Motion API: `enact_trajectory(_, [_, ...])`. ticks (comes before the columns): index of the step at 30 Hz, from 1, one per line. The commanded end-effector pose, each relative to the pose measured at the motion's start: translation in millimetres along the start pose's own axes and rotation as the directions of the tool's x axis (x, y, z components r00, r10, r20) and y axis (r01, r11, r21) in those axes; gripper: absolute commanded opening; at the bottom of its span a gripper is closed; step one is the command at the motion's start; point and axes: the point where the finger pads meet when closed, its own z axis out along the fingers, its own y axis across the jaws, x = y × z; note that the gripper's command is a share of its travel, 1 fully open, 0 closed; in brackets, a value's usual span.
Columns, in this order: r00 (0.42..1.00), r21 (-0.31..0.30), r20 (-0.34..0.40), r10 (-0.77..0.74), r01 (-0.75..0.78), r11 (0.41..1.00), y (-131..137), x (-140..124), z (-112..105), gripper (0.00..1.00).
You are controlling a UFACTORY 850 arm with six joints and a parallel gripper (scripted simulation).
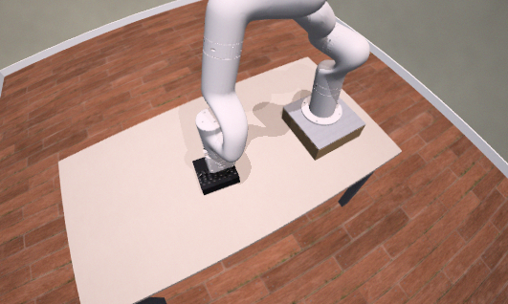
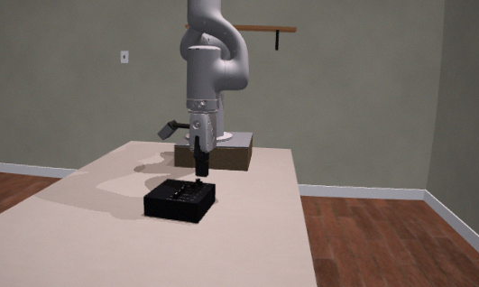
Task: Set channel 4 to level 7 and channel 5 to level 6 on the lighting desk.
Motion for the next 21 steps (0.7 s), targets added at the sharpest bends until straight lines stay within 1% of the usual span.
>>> enact_trajectory(1, [1.000,0.002,0.000,0.000,0.000,1.000,-1,0,1,0.00])
enact_trajectory(21, [1.000,0.002,0.000,0.000,0.000,1.000,-1,-1,14,0.00])
